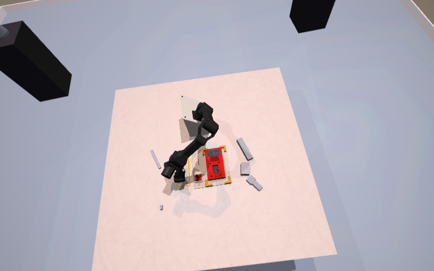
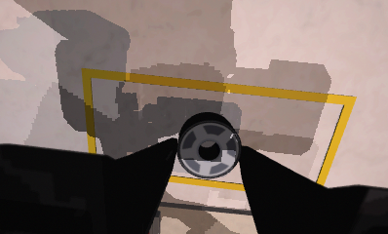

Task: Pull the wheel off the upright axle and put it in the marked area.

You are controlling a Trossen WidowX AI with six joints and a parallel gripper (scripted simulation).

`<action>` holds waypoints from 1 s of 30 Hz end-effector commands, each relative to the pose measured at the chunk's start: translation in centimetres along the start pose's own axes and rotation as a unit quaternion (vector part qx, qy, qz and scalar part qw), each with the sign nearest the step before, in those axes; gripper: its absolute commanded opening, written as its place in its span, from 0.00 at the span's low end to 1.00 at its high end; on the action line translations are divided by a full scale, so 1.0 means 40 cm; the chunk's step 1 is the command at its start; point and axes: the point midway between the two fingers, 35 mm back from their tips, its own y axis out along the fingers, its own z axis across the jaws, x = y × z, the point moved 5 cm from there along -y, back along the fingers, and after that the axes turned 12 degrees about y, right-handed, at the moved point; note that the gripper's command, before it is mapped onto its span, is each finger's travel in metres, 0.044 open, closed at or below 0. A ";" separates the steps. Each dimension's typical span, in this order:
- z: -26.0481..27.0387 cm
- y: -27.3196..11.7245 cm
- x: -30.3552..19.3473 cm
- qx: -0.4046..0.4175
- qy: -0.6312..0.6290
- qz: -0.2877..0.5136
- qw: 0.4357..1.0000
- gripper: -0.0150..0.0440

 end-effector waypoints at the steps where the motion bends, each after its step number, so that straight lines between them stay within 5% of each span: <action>1: -0.005 0.034 -0.001 0.002 0.003 0.003 1.000 0.25; 13: -0.005 0.014 -0.001 -0.003 0.001 0.001 1.000 0.74; 19: -0.005 -0.124 0.002 0.002 0.003 0.001 1.000 0.76; 23: -0.006 -0.131 0.002 0.002 0.003 0.001 1.000 0.76; 28: -0.112 -0.185 -0.016 0.003 0.006 0.000 1.000 0.99; 30: -0.178 -0.220 -0.030 0.001 0.005 0.000 1.000 1.00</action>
